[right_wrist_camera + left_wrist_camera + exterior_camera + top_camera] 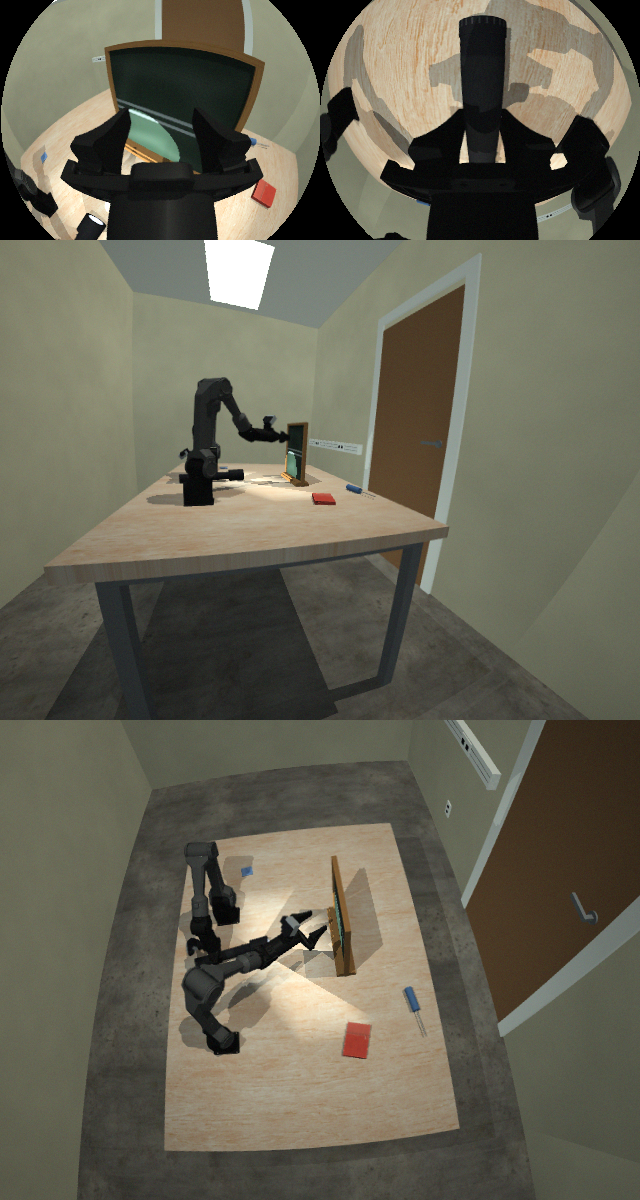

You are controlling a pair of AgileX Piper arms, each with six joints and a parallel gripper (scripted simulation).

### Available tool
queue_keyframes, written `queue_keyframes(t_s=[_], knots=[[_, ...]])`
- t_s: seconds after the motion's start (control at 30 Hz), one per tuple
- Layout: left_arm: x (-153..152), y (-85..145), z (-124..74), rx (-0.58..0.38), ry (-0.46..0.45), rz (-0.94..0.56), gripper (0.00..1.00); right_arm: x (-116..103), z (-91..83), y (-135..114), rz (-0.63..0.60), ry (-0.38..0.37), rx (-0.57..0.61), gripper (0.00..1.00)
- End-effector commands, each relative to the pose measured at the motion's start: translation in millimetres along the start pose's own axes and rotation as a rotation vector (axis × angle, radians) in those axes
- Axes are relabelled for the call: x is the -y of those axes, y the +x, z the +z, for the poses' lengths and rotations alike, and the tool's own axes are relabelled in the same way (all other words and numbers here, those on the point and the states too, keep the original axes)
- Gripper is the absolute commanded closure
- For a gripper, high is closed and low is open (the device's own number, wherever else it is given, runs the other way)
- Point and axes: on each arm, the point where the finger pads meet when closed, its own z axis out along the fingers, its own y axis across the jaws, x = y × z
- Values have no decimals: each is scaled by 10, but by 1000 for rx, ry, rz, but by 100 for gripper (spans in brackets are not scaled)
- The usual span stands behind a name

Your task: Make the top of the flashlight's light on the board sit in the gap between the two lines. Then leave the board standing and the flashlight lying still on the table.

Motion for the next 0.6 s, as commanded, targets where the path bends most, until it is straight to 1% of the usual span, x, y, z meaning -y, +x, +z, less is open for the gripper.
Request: queue_keyframes(t_s=[0.0,0.43,0.47,0.57], knots=[[-4,-1,-3,1,-2,0,63,0,0,-9,0,0,2,0],[-5,-1,-4,1,-2,-1,63,1,-1,-10,0,0,3,0],[-5,-1,-4,1,-2,-1,0,1,-1,-10,0,0,3,0],[-5,0,-4,1,-2,-1,0,1,-1,-10,0,0,3,0]])
